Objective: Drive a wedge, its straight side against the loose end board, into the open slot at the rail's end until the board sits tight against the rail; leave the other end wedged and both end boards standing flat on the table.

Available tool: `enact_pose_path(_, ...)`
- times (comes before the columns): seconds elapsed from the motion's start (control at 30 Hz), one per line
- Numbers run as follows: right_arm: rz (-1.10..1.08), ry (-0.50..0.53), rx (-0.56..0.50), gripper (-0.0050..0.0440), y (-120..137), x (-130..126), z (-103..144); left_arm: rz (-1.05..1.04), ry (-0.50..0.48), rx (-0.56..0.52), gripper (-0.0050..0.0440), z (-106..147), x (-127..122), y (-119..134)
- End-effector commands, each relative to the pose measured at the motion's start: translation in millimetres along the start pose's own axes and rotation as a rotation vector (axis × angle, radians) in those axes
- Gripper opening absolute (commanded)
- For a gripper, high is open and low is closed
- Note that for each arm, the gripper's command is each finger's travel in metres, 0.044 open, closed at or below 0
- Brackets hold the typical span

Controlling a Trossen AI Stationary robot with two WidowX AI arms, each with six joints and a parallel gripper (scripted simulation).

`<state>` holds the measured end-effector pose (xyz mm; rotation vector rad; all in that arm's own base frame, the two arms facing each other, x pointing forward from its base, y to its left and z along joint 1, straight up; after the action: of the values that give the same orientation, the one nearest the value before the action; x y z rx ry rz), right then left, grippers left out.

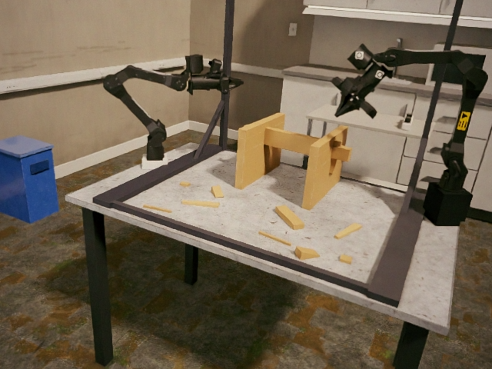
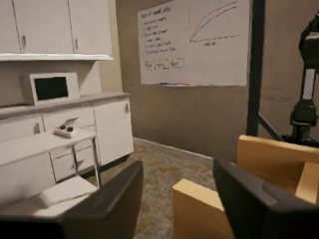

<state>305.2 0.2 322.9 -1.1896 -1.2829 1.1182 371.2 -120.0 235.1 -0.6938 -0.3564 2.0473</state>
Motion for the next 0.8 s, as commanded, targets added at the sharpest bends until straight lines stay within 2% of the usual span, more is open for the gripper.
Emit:
enact_pose_path(0.0,-0.004,-0.002,-0.022,0.0200,-11.2,0.2,-0.2,-0.060,0.128,-0.105,-0.0050,17.2,9.6,-19.5)
enact_pose_path(0.27,-0.005,-0.004,-0.020,0.0200,-10.2,0.2,-0.4,-0.182,0.238,-0.283,-0.0050,36.7,28.6,-41.0)
enact_pose_path(0.33,-0.005,-0.004,-0.020,0.0200,-10.2,0.2,-0.4,-0.182,0.238,-0.283,-0.0050,36.7,28.6,-41.0)
enact_pose_path(0.77,-0.006,-0.006,-0.017,0.0200,-9.7,0.1,-0.5,-0.414,0.305,-0.647,-0.0050,77.1,65.8,-61.7)
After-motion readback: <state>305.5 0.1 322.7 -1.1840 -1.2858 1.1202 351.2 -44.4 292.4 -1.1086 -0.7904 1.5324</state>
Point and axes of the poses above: on each arm, the point midway between the two fingers, 35 mm back from their tips, its own z axis back along the fingers, its own x axis across the jaws, y = z × x, the point moved 1 cm from there along z, back along the fingers, and after that the axes turned 5 degrees about -z, right-handed, at the moved point
